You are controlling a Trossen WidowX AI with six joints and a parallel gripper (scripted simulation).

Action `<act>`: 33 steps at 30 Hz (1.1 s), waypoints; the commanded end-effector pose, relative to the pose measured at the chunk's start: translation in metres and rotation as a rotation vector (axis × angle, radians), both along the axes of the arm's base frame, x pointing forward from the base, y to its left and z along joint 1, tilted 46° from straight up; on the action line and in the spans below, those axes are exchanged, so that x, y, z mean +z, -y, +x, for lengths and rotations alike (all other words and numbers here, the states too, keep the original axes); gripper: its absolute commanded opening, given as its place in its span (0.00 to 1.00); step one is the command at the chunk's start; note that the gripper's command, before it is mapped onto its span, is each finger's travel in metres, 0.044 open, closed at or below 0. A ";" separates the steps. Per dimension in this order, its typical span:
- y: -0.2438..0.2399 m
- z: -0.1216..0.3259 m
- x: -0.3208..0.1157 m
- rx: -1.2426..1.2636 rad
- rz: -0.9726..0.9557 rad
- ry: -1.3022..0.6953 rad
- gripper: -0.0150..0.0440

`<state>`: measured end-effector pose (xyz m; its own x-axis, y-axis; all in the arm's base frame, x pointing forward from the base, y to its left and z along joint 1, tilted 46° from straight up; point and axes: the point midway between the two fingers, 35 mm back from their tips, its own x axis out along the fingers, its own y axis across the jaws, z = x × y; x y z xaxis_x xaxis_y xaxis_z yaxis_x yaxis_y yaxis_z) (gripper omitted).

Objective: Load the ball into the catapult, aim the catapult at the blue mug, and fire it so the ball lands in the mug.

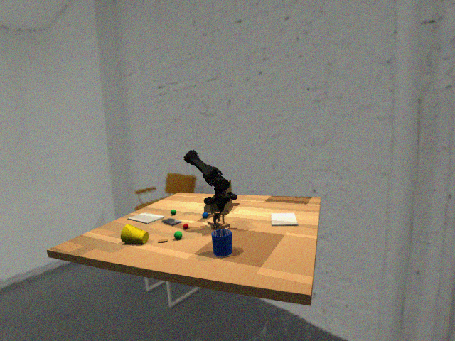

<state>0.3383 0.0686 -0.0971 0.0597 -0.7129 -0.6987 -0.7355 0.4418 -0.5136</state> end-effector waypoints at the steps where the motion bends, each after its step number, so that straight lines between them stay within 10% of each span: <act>1: 0.003 0.004 -0.007 0.003 0.001 0.002 0.25; 33: 0.020 0.010 -0.030 0.005 0.001 0.004 0.25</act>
